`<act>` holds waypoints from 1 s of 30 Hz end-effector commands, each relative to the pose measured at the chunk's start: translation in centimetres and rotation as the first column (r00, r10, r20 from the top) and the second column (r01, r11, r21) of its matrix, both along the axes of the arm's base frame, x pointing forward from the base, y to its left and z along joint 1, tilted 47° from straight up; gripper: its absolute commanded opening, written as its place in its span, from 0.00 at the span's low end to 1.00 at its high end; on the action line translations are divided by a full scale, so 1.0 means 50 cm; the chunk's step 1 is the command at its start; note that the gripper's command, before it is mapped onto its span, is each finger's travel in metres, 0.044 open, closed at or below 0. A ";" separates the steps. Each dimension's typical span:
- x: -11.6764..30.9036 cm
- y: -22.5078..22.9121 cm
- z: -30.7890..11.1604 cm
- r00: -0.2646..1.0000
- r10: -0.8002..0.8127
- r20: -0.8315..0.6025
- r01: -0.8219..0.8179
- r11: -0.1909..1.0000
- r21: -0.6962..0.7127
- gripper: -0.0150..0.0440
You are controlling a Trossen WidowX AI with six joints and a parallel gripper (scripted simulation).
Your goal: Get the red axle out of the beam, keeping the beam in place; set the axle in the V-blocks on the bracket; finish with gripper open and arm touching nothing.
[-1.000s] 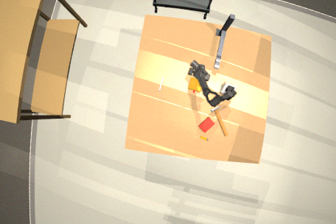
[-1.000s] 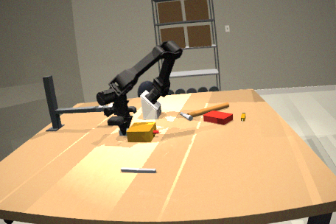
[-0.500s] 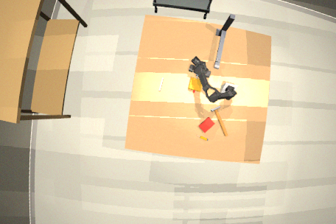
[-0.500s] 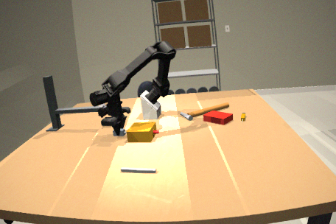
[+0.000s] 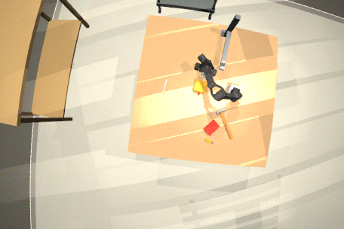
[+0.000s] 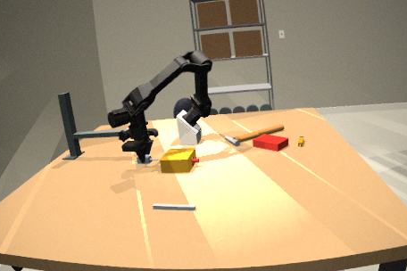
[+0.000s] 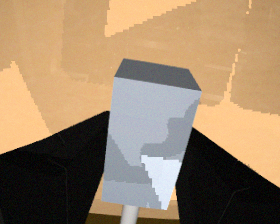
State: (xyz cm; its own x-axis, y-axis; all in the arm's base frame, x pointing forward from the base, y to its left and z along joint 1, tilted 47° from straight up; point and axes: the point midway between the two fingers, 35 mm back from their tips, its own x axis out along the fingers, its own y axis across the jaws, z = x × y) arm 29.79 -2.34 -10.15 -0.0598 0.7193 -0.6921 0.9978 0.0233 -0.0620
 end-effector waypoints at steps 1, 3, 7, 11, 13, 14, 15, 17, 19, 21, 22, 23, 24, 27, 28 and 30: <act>0.005 -0.012 0.008 1.000 0.002 0.007 -0.002 1.000 -0.005 0.25; 0.005 -0.016 0.012 1.000 0.002 0.007 -0.002 1.000 -0.006 0.25; 0.007 -0.026 0.021 1.000 0.002 0.007 -0.002 1.000 -0.006 0.25; 0.008 -0.035 0.029 1.000 0.002 0.007 -0.002 1.000 -0.007 0.25; 0.008 -0.040 0.033 1.000 0.002 0.007 -0.002 1.000 -0.007 0.25; 0.008 -0.042 0.036 1.000 0.002 0.007 -0.002 1.000 -0.007 0.25; 0.008 -0.045 0.038 1.000 0.002 0.007 -0.002 1.000 -0.007 0.25; 0.009 -0.049 0.042 1.000 0.002 0.007 -0.002 1.000 -0.007 0.25; 0.009 -0.054 0.047 1.000 0.002 0.007 -0.002 1.000 -0.008 0.25; 0.009 -0.059 0.051 1.000 0.002 0.007 -0.002 1.000 -0.008 0.25; 0.009 -0.061 0.053 1.000 0.002 0.007 -0.002 1.000 -0.008 0.25; 0.010 -0.064 0.056 1.000 0.002 0.007 -0.002 1.000 -0.008 0.25; 0.010 -0.066 0.058 1.000 0.002 0.007 -0.002 1.000 -0.008 0.25; 0.010 -0.073 0.065 1.000 0.002 0.007 -0.002 1.000 -0.008 0.25; 0.010 -0.075 0.067 1.000 0.002 0.007 -0.002 1.000 -0.008 0.25; 0.009 -0.080 0.072 1.000 0.002 0.007 -0.002 1.000 -0.008 0.25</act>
State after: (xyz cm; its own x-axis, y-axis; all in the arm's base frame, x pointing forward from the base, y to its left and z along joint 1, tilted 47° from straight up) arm 30.11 -5.85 -7.01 -0.0601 0.7180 -0.6935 0.9977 0.0219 -0.0638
